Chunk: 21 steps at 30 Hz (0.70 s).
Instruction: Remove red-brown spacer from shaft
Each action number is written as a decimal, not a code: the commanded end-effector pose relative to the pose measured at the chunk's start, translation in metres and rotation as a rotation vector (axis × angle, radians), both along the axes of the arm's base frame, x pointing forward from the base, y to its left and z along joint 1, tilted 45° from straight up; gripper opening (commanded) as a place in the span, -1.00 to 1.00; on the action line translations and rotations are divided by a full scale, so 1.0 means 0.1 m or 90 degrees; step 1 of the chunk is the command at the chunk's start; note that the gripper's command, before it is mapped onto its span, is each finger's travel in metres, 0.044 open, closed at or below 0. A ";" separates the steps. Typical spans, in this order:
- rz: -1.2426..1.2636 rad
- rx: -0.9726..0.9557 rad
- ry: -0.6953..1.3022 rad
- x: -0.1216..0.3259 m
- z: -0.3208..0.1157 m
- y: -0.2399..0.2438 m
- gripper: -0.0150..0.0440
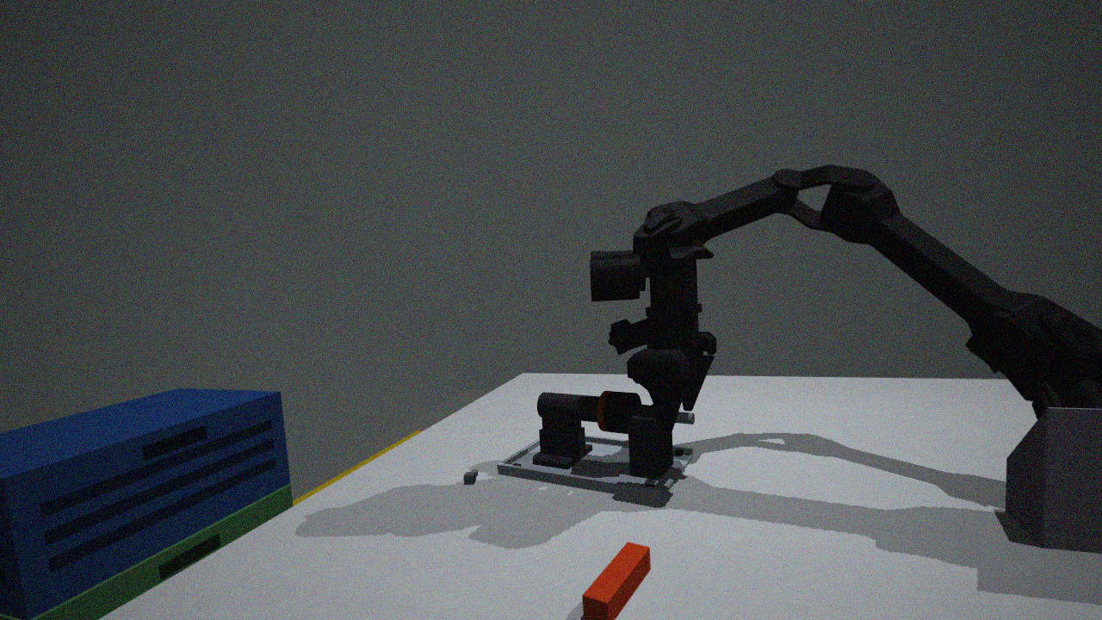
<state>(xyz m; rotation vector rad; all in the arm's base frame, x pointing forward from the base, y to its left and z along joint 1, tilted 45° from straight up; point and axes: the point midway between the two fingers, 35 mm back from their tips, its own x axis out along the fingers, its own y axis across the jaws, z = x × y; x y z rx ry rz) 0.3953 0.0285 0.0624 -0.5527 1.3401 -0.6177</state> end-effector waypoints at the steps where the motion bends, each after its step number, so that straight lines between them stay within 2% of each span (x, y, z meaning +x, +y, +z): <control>1: 0.001 -0.002 0.001 0.00 -0.04 -0.05 1.00; 21: 0.001 -0.003 0.001 0.01 -0.09 -0.10 1.00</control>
